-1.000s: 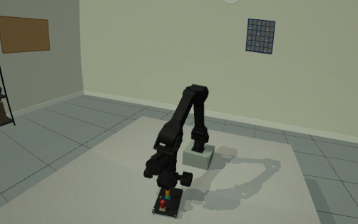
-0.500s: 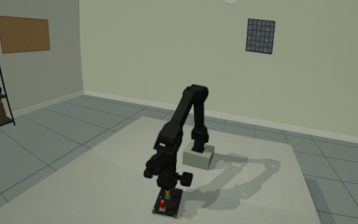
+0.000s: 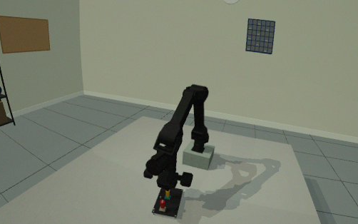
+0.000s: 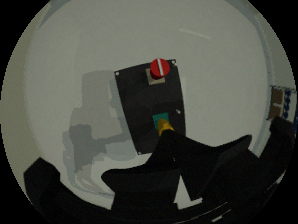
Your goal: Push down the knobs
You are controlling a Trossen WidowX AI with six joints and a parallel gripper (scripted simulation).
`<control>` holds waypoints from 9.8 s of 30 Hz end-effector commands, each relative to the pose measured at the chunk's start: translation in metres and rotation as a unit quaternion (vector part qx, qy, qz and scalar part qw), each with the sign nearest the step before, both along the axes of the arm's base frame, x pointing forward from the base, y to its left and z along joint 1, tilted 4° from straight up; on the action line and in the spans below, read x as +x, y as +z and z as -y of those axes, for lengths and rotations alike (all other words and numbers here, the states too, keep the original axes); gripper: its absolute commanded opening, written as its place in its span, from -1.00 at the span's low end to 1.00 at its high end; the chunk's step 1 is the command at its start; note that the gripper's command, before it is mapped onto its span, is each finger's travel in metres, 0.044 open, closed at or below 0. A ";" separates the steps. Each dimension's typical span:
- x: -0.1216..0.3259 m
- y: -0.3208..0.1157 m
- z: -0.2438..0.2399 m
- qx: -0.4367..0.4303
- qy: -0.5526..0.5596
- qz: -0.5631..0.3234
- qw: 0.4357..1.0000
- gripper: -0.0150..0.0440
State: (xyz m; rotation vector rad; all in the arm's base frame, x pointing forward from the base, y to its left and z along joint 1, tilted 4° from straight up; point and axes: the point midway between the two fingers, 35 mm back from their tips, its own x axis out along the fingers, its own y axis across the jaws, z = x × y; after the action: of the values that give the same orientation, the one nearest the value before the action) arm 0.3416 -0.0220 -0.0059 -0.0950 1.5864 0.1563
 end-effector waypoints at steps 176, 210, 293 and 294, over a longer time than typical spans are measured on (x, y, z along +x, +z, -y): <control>0.074 0.036 -0.010 -0.030 -0.999 -0.036 0.000 -0.49; 0.073 0.015 -0.010 -0.030 -0.999 -0.036 0.000 -0.49; 0.072 0.003 -0.011 -0.030 -0.999 -0.036 0.000 -0.49; 0.072 0.003 -0.011 -0.030 -0.999 -0.036 0.000 -0.49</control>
State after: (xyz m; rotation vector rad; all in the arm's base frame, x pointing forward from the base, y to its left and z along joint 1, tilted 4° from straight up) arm 0.4141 -0.0109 0.0019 2.1201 0.2248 -2.1872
